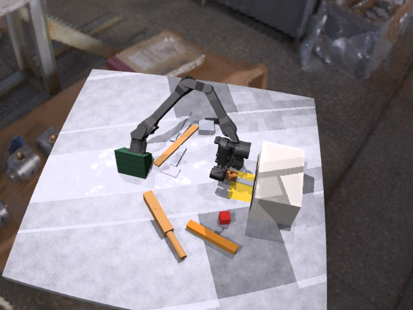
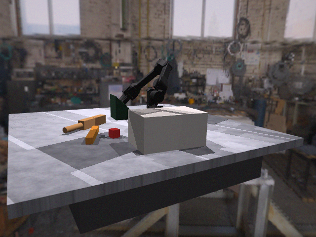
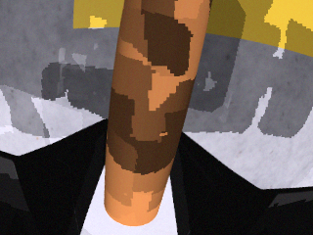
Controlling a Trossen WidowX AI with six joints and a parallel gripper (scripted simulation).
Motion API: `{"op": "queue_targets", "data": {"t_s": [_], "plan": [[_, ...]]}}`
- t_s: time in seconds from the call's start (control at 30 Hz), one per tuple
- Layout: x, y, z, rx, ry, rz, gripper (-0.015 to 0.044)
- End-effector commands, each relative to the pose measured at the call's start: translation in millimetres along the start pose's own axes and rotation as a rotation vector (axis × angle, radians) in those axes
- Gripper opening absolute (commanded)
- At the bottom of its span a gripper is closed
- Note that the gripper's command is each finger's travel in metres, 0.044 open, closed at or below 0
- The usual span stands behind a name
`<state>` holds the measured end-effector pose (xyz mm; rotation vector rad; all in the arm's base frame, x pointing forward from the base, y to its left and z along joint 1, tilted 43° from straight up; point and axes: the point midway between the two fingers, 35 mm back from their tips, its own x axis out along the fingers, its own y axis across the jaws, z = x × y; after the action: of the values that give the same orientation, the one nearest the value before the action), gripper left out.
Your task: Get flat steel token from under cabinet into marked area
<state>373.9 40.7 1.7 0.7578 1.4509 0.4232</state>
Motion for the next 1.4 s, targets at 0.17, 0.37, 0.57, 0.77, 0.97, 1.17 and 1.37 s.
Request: {"op": "queue_targets", "data": {"t_s": [0.17,0.37,0.57,0.77,0.97,1.17,1.37], "plan": [[1,0,-12,0.01,0.006,-0.001,0.0],[1,0,-18,0.011,0.006,-0.001,0.0],[1,0,-24,0.011,0.006,-0.001,0.0],[1,1,-30,0.011,0.007,-0.001,0.0],[1,1,-36,0.012,0.007,-0.001,0.0],[1,1,-43,0.012,0.007,-0.001,0.0],[1,2,-49,0.012,0.007,-0.001,0.0]]}}
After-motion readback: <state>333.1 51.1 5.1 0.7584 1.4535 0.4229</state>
